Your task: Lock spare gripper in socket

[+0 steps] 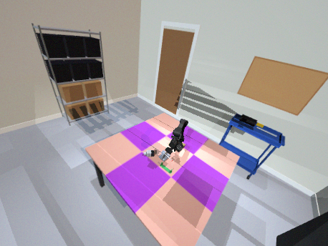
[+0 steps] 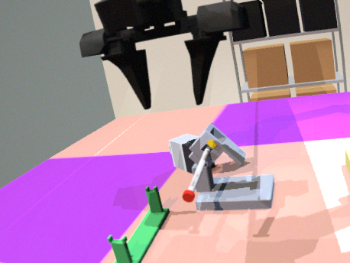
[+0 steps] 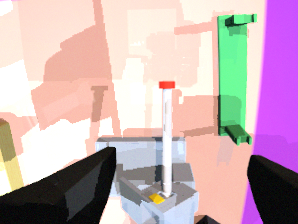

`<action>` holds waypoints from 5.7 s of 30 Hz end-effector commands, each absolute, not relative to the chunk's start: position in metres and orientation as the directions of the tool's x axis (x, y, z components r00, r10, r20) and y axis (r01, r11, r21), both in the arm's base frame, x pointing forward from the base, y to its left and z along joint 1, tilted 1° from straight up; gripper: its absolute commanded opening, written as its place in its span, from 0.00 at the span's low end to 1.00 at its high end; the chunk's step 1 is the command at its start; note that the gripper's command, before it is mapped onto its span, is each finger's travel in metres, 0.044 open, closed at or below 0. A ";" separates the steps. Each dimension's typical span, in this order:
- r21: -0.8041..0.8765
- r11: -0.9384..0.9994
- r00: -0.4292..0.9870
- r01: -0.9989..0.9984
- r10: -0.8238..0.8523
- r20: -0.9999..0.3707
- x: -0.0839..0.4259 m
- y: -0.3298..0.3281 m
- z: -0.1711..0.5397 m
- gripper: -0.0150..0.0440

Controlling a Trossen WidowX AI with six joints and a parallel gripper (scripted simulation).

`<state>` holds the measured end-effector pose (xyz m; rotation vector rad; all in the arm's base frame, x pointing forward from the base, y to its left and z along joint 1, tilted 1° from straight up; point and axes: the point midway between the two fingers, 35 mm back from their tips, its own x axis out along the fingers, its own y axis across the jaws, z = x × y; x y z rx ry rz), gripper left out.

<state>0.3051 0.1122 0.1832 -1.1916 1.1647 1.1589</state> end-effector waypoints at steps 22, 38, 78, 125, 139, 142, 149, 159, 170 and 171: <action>-0.035 -0.023 0.035 -0.999 -0.007 -0.999 0.306 0.110 0.109 0.76; -0.035 -0.023 0.035 -0.999 -0.007 -0.999 0.307 0.109 0.082 0.76; -0.035 -0.023 0.035 -0.999 -0.004 -0.999 0.305 0.108 0.058 0.25; -0.004 -0.034 -0.002 -0.999 0.182 -0.983 0.305 0.137 0.076 0.25; 0.013 -0.034 -0.019 -0.999 0.179 -0.984 0.305 0.145 0.076 0.25; 0.018 -0.034 -0.024 -0.999 0.178 -0.984 0.305 0.147 0.076 0.25; 0.027 -0.034 -0.032 -0.999 0.176 -0.984 0.305 0.151 0.076 0.25; 0.039 -0.034 -0.044 -0.999 0.174 -0.984 0.304 0.156 0.076 0.25; 0.054 -0.034 -0.059 -0.998 0.171 -0.983 0.304 0.163 0.077 0.25; 0.054 -0.034 -0.059 -0.998 0.171 -0.983 0.304 0.163 0.077 0.25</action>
